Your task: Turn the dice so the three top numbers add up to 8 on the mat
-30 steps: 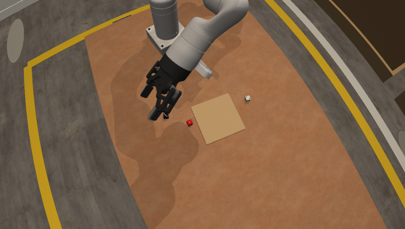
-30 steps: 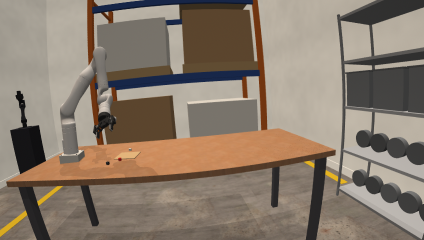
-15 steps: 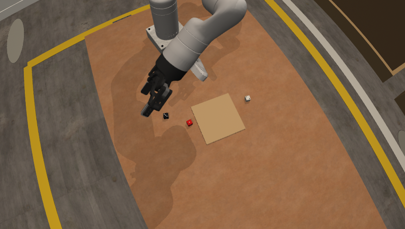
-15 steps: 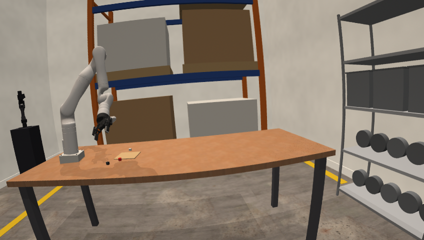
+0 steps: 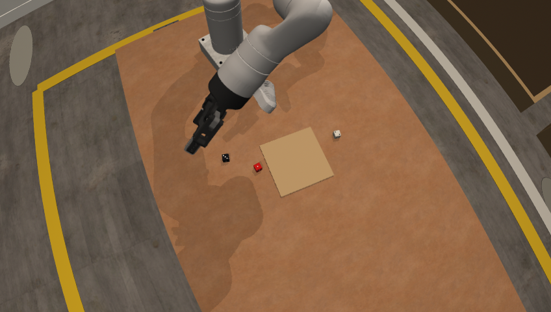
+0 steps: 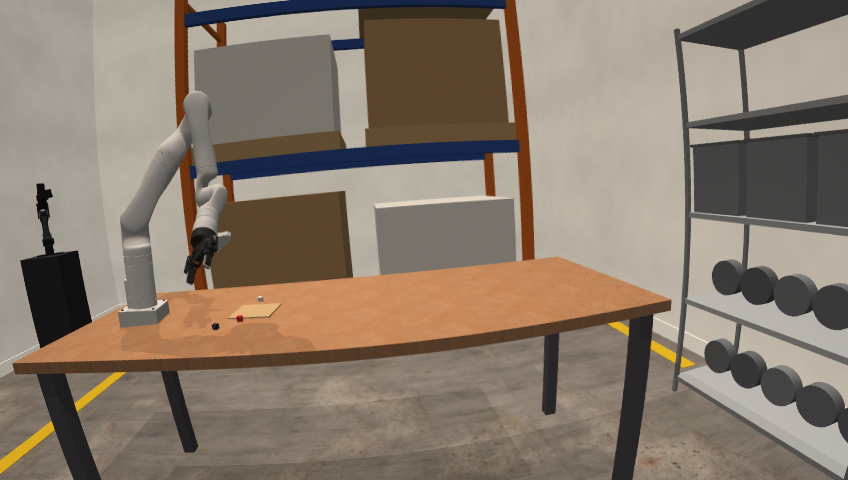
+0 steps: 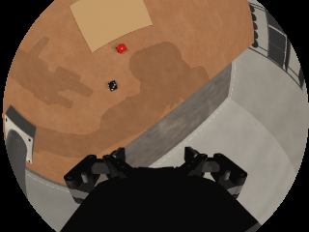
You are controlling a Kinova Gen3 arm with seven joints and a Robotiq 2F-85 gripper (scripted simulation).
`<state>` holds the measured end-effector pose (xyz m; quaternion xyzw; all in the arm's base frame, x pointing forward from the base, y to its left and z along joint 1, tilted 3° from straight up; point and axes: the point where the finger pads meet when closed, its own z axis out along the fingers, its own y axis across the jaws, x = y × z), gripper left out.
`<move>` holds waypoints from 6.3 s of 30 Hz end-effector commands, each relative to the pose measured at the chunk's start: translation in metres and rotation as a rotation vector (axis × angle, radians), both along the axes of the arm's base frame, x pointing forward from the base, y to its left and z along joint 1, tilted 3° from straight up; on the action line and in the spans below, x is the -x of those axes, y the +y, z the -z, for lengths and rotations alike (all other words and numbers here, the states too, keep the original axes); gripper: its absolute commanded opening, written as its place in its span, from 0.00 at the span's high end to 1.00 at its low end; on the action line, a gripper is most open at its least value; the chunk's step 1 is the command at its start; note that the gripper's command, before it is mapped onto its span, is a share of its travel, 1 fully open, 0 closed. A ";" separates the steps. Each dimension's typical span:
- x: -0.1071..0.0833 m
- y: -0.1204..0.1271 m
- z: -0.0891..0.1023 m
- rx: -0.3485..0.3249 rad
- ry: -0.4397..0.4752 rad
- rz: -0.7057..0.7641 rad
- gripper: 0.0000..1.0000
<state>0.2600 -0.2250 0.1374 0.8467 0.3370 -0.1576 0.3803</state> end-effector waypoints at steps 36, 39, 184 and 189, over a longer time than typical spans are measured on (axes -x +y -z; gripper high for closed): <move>0.029 0.010 0.018 -0.121 -0.221 0.398 0.00; 0.029 0.010 0.018 -0.121 -0.221 0.398 0.00; 0.006 0.085 0.028 -0.370 -0.934 1.906 0.00; 0.003 0.086 0.026 -0.374 -0.953 1.953 0.00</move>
